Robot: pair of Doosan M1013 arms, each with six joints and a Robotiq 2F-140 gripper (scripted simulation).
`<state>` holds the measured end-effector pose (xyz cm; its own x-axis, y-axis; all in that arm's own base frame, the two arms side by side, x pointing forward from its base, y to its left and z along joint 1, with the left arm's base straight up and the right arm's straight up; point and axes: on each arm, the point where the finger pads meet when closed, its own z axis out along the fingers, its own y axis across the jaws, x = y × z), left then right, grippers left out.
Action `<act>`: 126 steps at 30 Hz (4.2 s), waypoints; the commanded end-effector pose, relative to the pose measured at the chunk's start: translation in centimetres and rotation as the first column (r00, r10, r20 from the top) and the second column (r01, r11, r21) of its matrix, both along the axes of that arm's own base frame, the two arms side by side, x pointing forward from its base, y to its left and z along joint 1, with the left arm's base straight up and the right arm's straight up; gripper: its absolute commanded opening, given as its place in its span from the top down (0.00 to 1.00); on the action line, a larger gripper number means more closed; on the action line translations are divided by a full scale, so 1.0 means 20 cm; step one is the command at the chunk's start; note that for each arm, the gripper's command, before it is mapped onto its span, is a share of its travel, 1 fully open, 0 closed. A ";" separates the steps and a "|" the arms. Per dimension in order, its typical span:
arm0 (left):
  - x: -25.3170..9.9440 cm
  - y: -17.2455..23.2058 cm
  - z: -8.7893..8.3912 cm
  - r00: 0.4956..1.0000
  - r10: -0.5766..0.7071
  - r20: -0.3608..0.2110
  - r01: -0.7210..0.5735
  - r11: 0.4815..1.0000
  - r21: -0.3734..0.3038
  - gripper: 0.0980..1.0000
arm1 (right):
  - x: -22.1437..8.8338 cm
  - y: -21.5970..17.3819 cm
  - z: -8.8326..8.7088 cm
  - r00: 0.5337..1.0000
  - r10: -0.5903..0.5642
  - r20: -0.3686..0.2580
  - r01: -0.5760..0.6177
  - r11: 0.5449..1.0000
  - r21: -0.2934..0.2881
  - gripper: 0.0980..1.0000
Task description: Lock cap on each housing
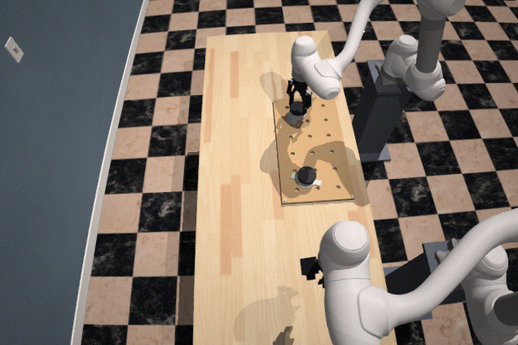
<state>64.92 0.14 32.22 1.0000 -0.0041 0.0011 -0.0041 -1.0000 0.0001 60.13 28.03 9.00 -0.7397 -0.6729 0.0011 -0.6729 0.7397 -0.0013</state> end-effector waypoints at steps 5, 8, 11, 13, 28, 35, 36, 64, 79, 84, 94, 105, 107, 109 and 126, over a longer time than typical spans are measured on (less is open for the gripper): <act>0.00 0.00 0.00 1.000 0.000 0.001 0.000 1.000 0.000 0.74 | 0.00 0.00 0.00 0.978 -0.209 0.003 0.209 0.978 -0.002 1.00; 0.00 0.00 0.00 1.000 0.000 0.001 0.000 1.000 0.000 0.74 | 0.00 0.00 0.00 0.967 -0.256 0.004 0.256 0.967 -0.002 1.00; 0.00 0.00 0.00 1.000 0.000 0.001 0.000 1.000 0.000 0.74 | 0.00 0.00 0.00 0.945 -0.328 0.004 0.328 0.945 -0.002 1.00; 0.00 0.00 0.00 1.000 0.000 0.001 0.000 1.000 0.000 0.74 | 0.00 0.00 0.00 0.926 -0.379 0.004 0.379 0.926 -0.002 1.00; 0.00 0.00 0.00 1.000 0.000 0.001 0.000 1.000 0.000 0.74 | 0.00 0.00 0.00 0.786 -0.618 0.001 0.618 0.786 0.001 0.30; 0.00 0.00 0.00 1.000 0.000 0.001 0.000 1.000 0.000 0.74 | 0.00 0.00 0.00 0.786 -0.618 0.001 0.618 0.786 0.001 0.30; 0.00 0.00 0.00 1.000 0.000 0.001 0.000 1.000 0.000 0.74 | 0.00 0.00 0.00 0.786 -0.618 0.001 0.618 0.786 0.001 0.30; 0.00 0.00 0.00 1.000 0.000 0.001 0.000 1.000 0.000 0.74 | 0.00 0.00 0.00 0.786 -0.618 0.001 0.618 0.786 0.001 0.30; 0.00 0.00 0.00 1.000 0.000 0.001 0.000 1.000 0.000 0.74 | 0.00 0.00 0.08 0.786 -0.618 0.002 0.618 0.786 0.003 0.30; 0.00 0.00 0.00 1.000 0.000 0.001 0.000 1.000 0.000 0.74 | 0.00 0.00 0.20 0.786 -0.618 0.002 0.618 0.786 0.003 0.30; 0.00 0.00 0.00 1.000 0.000 0.001 0.000 1.000 0.000 0.74 | 0.00 0.00 0.37 0.786 -0.618 0.001 0.618 0.786 0.001 0.30; 0.00 0.00 0.00 1.000 0.000 0.001 0.000 1.000 0.000 0.74 | 0.00 0.00 0.42 0.786 -0.618 0.000 0.618 0.786 -0.002 0.30; 0.00 0.00 0.00 1.000 0.000 0.001 0.000 1.000 0.000 0.74 | 0.00 0.00 0.42 0.786 -0.618 0.000 0.618 0.786 -0.001 0.30; 0.00 0.00 0.00 1.000 0.000 0.001 0.000 1.000 0.000 0.74 | 0.00 0.00 0.42 0.786 -0.618 0.000 0.618 0.786 -0.001 0.30; 0.00 0.00 0.00 1.000 0.000 0.001 0.000 1.000 0.000 0.74 | 0.02 -0.10 0.48 0.905 -0.425 -0.002 0.425 0.905 0.000 0.30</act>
<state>64.92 0.13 32.22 1.0000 -0.0038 0.0010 -0.0038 -1.0000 0.0001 60.37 26.38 18.27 -0.9716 -0.2367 0.0018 -0.2367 0.9716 -0.0080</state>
